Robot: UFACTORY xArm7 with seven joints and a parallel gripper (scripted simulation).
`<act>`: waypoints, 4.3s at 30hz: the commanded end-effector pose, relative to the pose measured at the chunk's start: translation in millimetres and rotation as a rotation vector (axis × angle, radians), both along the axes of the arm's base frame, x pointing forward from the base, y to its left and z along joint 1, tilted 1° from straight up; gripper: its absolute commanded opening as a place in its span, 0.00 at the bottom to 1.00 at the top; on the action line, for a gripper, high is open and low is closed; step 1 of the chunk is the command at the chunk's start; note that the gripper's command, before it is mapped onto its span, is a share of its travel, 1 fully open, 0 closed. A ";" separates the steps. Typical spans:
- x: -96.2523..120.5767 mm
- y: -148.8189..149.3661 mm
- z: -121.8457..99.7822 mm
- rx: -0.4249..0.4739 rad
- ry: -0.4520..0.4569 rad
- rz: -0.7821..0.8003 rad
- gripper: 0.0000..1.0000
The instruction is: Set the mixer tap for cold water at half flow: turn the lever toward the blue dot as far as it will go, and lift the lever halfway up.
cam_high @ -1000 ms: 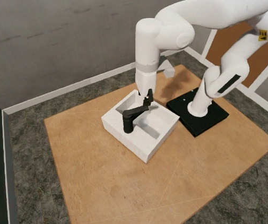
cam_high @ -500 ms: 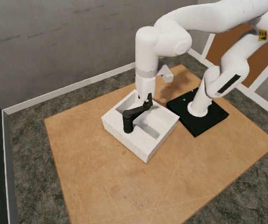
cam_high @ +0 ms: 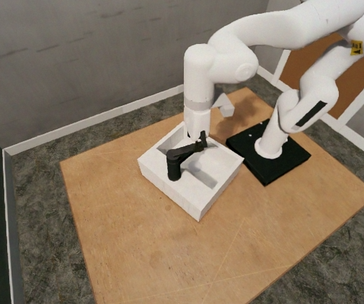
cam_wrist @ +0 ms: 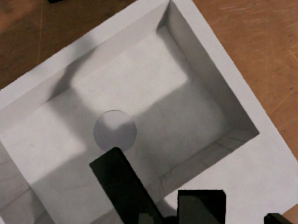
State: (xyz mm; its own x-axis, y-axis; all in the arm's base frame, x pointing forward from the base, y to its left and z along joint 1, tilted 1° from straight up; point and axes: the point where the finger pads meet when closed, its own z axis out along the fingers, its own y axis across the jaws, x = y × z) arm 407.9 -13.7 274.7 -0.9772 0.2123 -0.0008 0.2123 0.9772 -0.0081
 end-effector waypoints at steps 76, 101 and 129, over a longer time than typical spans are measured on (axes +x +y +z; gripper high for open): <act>2.1 -0.4 -10.6 -0.001 -0.004 0.000 0.65; 2.2 -0.6 -34.2 -0.001 -0.004 0.000 0.65; 2.2 -0.6 -38.7 -0.001 -0.004 0.000 0.65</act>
